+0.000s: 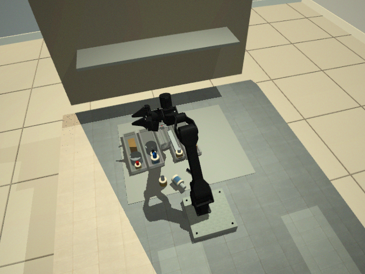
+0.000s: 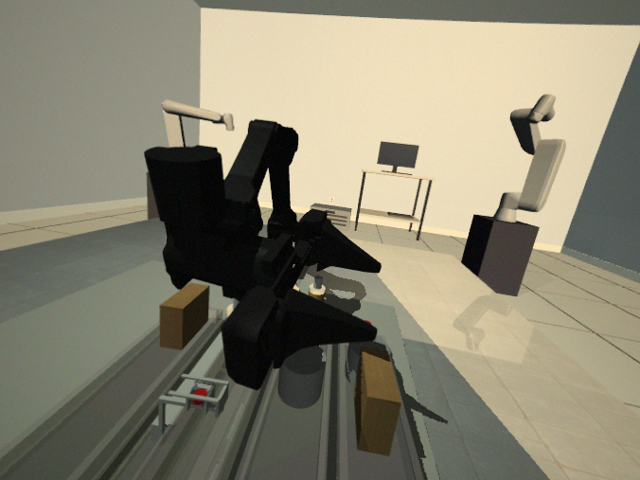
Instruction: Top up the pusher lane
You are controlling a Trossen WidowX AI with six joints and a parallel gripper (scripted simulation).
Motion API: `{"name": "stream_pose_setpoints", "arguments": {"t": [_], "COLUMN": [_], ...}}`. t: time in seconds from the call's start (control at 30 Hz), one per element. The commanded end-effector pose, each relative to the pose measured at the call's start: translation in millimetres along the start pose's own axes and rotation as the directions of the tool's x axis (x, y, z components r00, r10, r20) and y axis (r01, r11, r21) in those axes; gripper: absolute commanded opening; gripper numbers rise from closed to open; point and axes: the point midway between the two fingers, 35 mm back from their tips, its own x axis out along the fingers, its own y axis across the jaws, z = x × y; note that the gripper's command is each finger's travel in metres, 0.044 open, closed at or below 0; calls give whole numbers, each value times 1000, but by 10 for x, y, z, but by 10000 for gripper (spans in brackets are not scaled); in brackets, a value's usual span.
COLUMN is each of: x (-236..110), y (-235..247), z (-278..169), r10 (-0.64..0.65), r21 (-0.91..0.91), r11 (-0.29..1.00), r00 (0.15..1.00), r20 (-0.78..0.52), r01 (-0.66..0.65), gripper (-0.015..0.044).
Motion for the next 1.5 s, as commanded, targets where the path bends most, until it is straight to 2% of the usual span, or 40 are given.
{"name": "stream_pose_setpoints", "arguments": {"t": [0.0, 0.1, 0.23, 0.33, 0.4, 0.53, 1.0, 1.27, 1.47], "x": [13, 187, 418, 525, 559, 558, 394, 158, -71], "y": [-5, -83, -280, -481, -641, -821, -1346, -1686, -1959], "z": [-1, 2, 104, 246, 364, 494, 835, 1022, 1137], "r10": [5, 70, 169, 226, 255, 275, 292, 287, 277], "r21": [-10, -146, -388, -558, -651, -718, -715, -564, -382], "r11": [1000, 987, 917, 829, 758, 675, 408, 189, -3], "r00": [1000, 997, 973, 935, 896, 846, 661, 504, 367], "r20": [2, 41, 156, 273, 363, 458, 692, 815, 888], "r01": [-5, -63, -97, -37, 48, 169, 568, 804, 924], "gripper": [426, 440, 440, 440, 440, 440, 440, 440, 440]}}
